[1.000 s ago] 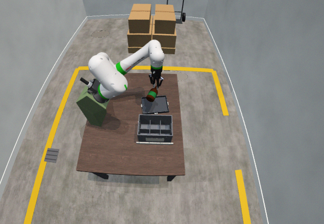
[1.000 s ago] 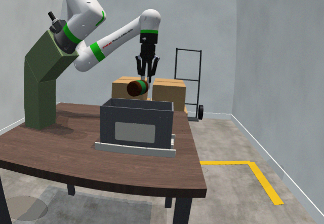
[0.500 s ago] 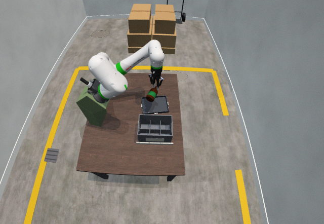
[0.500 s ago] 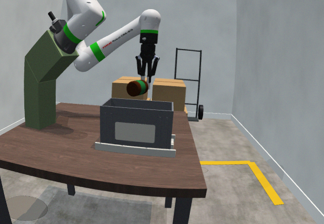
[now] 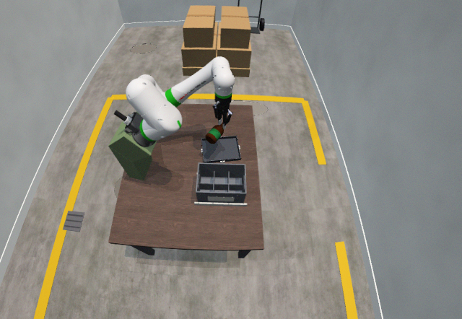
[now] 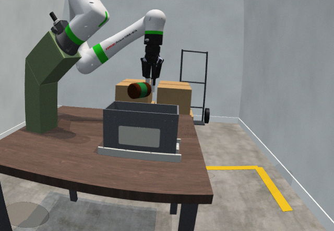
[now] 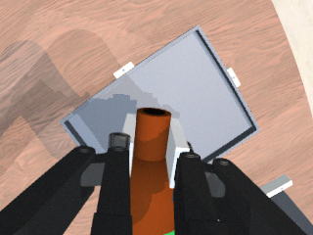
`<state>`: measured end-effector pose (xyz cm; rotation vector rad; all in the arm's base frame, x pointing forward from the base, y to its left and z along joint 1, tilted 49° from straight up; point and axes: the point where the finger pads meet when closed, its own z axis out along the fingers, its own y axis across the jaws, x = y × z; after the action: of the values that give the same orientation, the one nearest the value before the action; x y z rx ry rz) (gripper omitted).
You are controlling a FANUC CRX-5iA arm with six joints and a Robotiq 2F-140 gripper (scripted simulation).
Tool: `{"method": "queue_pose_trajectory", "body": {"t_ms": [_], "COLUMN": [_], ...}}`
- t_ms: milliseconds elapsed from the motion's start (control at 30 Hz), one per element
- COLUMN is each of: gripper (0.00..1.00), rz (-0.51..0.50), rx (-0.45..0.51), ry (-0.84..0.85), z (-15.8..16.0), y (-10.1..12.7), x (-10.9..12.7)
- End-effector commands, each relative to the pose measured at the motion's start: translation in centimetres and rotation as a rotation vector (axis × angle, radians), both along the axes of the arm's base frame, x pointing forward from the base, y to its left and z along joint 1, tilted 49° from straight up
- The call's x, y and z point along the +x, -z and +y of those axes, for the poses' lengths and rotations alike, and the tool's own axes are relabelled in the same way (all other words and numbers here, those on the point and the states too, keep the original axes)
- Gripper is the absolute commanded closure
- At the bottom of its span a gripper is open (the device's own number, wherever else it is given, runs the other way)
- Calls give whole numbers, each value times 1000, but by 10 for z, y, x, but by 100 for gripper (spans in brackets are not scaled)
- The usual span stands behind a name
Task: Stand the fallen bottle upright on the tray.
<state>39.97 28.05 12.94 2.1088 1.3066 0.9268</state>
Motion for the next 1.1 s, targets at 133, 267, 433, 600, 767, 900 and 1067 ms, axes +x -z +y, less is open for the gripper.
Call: {"method": "queue_pose_trajectory", "body": {"t_ms": [133,267,433,600,767,900,1067], "gripper": [100,100,100,100,100,100,100], "rz": [-4,-4,-4,-4,-4,-4,-4], "rx": [45,49,49,49,49,49,49], "ry": [39,42,42,42,42,42,42], "z": [0,0,0,0,0,0,0], "y": [0,0,0,0,0,0,0], "x": [0,0,0,0,0,0,0]}}
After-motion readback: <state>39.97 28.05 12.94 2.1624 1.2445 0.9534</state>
